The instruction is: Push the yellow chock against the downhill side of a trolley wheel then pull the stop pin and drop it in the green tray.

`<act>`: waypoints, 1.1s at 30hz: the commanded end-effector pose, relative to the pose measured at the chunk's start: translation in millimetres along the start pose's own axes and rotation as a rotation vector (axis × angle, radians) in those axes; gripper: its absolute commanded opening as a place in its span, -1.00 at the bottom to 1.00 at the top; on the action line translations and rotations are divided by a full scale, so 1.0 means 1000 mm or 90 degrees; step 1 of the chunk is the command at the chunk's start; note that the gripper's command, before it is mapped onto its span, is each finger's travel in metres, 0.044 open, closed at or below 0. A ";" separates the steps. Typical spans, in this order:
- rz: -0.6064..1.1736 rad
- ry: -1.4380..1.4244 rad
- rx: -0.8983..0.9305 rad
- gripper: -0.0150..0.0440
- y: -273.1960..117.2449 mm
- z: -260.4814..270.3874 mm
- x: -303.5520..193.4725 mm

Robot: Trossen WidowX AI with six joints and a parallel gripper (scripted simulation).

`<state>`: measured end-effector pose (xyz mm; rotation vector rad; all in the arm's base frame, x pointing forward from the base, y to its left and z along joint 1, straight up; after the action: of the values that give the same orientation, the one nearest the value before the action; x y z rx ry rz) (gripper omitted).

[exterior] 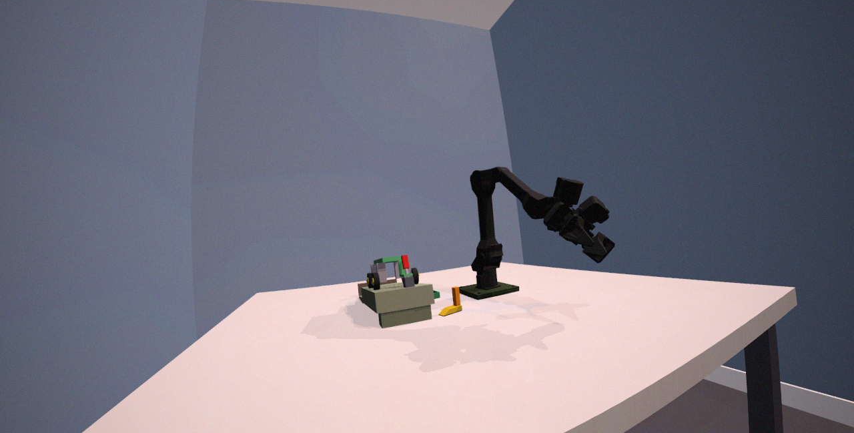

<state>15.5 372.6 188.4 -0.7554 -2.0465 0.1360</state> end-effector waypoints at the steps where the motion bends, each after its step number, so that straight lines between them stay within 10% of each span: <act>1: 0.068 0.103 -0.011 0.15 0.009 -0.030 -0.019; 33: 0.538 1.156 -0.394 0.15 -0.054 -0.185 -0.166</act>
<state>197.5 220.6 189.1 -1.3077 -0.1641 -0.4539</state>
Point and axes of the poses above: the point midway between the two fingers, 35 mm back from their tips, its own y axis out along the fingers, its own z axis across the jaws, x = y × z, the point moved 7 cm from there along -y, back along the fingers, and after that the axes turned 1 degree about y, right-handed, at the moved point
